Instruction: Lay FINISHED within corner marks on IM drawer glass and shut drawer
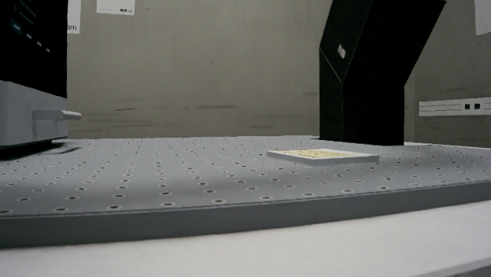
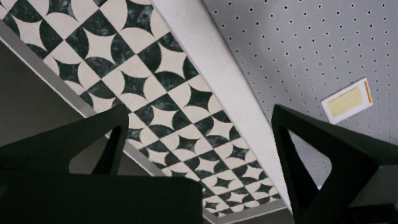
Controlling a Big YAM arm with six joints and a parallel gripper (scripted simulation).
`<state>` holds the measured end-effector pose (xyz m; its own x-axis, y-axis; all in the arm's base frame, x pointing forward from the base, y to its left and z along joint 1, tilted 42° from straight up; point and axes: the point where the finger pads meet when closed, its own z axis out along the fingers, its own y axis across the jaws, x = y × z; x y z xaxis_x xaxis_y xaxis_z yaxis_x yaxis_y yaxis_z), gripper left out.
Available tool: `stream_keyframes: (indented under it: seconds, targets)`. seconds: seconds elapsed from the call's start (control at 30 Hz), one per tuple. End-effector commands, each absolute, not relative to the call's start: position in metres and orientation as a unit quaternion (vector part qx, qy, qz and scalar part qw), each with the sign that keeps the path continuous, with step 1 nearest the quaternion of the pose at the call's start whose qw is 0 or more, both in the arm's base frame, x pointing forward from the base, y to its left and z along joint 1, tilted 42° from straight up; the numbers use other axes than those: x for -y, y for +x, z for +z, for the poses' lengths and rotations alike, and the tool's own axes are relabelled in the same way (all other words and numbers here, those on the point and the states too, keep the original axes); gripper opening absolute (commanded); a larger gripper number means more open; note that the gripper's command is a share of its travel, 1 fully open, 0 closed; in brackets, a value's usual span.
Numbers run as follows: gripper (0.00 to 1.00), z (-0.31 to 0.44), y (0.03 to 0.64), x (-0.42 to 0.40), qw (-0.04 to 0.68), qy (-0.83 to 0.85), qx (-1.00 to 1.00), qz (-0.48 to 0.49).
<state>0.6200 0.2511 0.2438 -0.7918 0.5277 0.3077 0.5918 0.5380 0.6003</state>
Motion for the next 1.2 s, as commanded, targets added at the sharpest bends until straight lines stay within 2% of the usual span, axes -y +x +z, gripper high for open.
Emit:
stream_keyframes:
  seconds: [0.0,0.53,0.73,0.8,0.83,0.87,1.03,1.13,1.17]
  targets:
    - [1.00,0.250,0.621,-0.248,0.039,-0.320,0.875,-0.362]
    - [1.00,0.250,0.621,-0.248,0.039,-0.320,0.875,-0.362]
    - [1.00,0.275,0.626,-0.222,-0.048,-0.282,0.882,-0.373]
    - [1.00,0.284,0.628,-0.216,-0.054,-0.279,0.882,-0.376]
    - [1.00,0.310,0.637,-0.217,-0.073,-0.270,0.879,-0.387]
    - [1.00,0.289,0.629,-0.210,-0.070,-0.272,0.884,-0.373]
    - [1.00,0.306,0.630,-0.192,-0.144,-0.235,0.889,-0.366]
    - [1.00,0.294,0.626,-0.213,-0.142,-0.215,0.896,-0.362]
    - [1.00,0.313,0.622,-0.208,-0.168,-0.205,0.893,-0.364]
